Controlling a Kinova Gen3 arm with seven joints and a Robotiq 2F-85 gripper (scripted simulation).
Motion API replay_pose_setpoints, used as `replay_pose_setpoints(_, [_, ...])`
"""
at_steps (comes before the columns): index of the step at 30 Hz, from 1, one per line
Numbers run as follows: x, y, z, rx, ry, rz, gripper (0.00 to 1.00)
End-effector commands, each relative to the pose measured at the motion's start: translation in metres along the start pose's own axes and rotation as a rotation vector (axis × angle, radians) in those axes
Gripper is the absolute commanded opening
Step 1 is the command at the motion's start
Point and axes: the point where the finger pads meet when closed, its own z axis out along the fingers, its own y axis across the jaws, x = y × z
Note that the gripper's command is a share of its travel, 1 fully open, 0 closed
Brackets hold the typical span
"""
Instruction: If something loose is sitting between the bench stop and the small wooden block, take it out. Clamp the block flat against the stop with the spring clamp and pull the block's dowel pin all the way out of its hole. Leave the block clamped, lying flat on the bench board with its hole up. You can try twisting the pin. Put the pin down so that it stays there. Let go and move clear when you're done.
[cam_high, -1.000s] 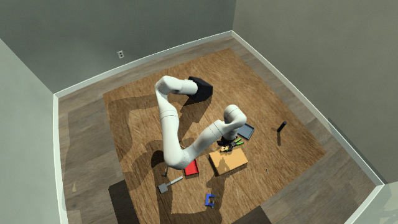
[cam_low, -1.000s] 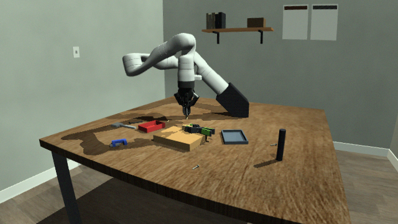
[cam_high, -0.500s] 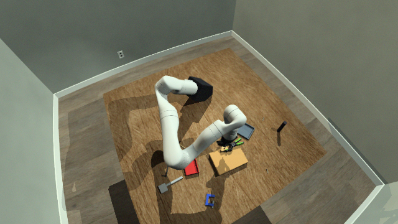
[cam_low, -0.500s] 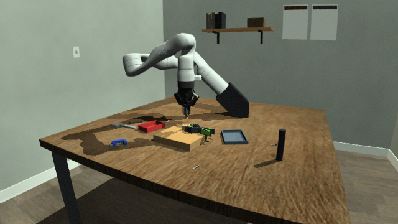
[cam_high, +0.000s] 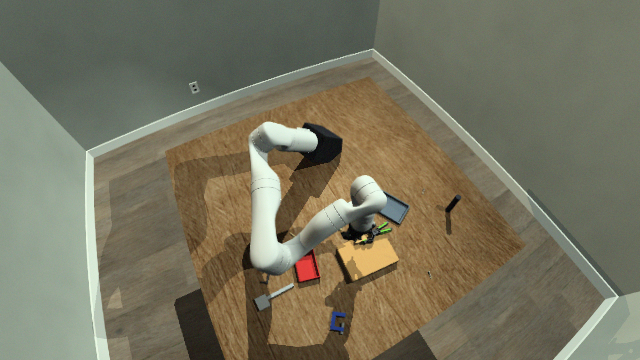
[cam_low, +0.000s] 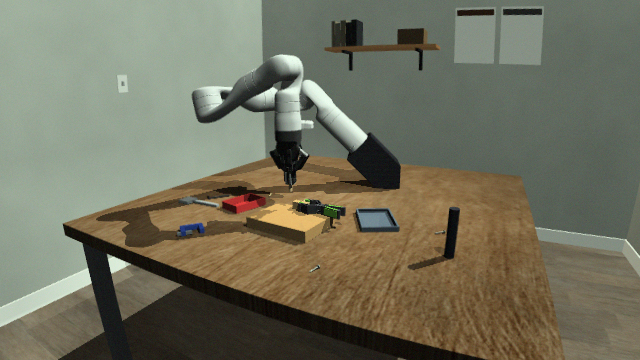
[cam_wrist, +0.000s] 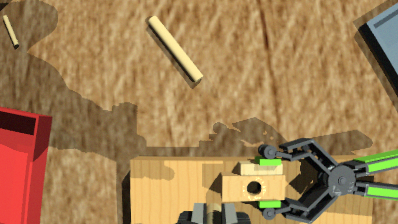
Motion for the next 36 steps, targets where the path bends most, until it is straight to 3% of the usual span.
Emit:
replay_pose_setpoints(1, [-0.004,-0.02,-0.001,-0.012,0.003,0.002,0.1])
replay_pose_setpoints(5, [-0.008,-0.047,0.0,-0.02,0.006,0.005,0.1])
replay_pose_setpoints(7, [-0.008,-0.047,0.0,-0.02,0.006,0.005,0.1])
replay_pose_setpoints(22, [-0.005,-0.156,-0.002,-0.011,-0.005,0.003,0.1])
replay_pose_setpoints(36, [0.004,-0.196,-0.005,0.013,-0.012,-0.007,0.1])
